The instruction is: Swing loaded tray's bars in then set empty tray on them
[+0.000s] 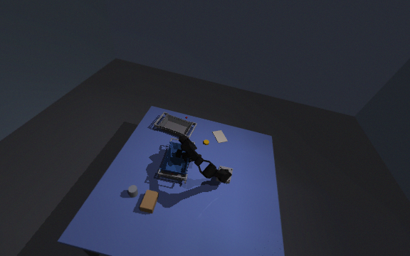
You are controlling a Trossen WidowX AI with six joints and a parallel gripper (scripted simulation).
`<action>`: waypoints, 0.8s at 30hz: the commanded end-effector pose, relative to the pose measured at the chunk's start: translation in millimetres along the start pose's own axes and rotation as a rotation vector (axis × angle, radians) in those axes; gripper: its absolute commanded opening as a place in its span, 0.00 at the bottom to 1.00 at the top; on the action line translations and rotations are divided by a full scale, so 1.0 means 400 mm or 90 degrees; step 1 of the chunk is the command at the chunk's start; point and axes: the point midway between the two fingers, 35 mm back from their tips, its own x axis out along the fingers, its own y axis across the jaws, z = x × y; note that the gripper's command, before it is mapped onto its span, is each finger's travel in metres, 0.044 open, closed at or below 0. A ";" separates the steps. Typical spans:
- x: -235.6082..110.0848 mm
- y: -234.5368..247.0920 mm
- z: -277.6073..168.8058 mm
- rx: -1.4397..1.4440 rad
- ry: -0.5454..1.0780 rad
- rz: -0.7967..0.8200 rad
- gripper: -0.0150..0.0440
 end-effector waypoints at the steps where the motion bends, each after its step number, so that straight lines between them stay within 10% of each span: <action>1: 0.016 -0.012 -0.008 -0.002 -0.001 -0.022 0.25; 24: 0.016 -0.012 -0.008 -0.002 -0.001 -0.022 0.33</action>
